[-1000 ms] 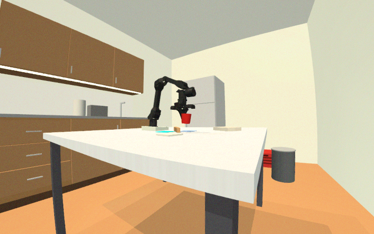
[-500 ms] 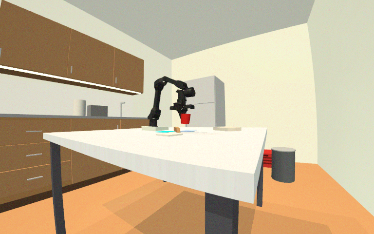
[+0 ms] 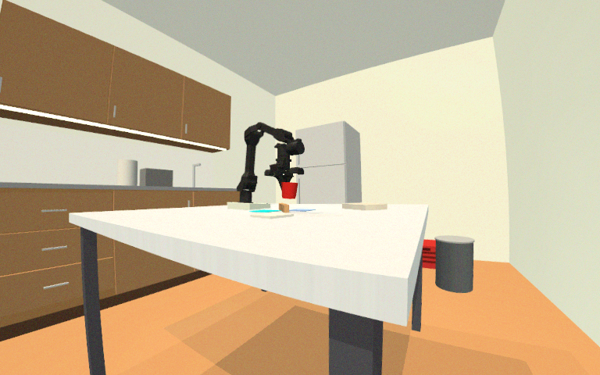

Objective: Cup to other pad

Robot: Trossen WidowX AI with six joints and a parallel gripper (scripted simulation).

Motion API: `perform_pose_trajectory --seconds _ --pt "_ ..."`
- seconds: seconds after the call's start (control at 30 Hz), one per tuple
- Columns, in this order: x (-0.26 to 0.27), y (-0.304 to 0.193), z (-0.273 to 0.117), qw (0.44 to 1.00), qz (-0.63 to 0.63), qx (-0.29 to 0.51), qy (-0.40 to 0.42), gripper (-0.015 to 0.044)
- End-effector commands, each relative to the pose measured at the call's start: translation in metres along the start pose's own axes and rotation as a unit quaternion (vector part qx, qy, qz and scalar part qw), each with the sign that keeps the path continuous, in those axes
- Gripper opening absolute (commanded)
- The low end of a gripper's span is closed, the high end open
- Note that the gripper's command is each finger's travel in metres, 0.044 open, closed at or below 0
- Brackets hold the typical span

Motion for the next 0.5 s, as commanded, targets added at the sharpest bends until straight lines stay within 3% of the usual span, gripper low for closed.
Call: perform_pose_trajectory --seconds 0.0,0.47 --pt "-0.006 0.005 -0.002 1.000 -0.002 0.002 0.005 0.0000" --pt "-0.028 0.027 -0.002 1.000 -0.002 0.001 0.004 0.0000"
Point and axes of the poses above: the point midway between the two fingers, 35 mm back from their tips, its own z axis out along the fingers, its own x axis across the jaws, y = z × x, the point moved 4 cm from there along -z, back along the fingers, and after that the axes turned 1 degree about -z, right-handed, at the moved point
